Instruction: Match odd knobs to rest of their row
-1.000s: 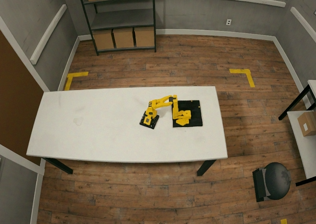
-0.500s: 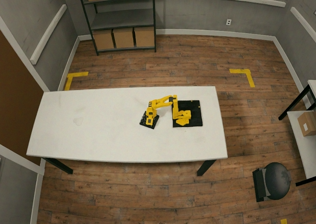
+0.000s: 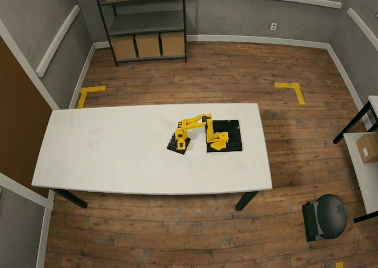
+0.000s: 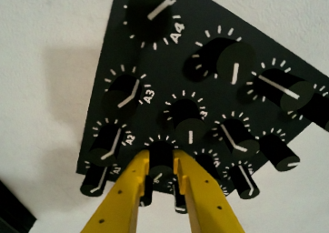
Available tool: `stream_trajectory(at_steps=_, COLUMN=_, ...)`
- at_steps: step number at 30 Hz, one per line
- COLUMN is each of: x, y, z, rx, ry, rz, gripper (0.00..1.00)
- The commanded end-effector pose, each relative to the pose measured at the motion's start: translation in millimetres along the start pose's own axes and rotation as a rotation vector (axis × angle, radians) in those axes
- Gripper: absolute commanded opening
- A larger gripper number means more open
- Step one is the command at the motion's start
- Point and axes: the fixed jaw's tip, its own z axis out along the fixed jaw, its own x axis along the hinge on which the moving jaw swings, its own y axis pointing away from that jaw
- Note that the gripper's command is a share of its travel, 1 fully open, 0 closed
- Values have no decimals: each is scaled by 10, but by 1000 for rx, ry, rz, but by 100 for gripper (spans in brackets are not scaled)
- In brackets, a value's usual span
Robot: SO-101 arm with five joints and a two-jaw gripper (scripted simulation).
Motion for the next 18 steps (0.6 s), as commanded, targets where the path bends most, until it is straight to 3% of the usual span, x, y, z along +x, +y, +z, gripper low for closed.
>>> stream_trajectory(at_steps=1, x=-5, y=20, z=10, rx=-18, ry=-2, rz=-77, gripper=1)
stream_trajectory(at_steps=18, x=10, y=17, z=10, rx=-18, ry=-5, rz=-339, gripper=1)
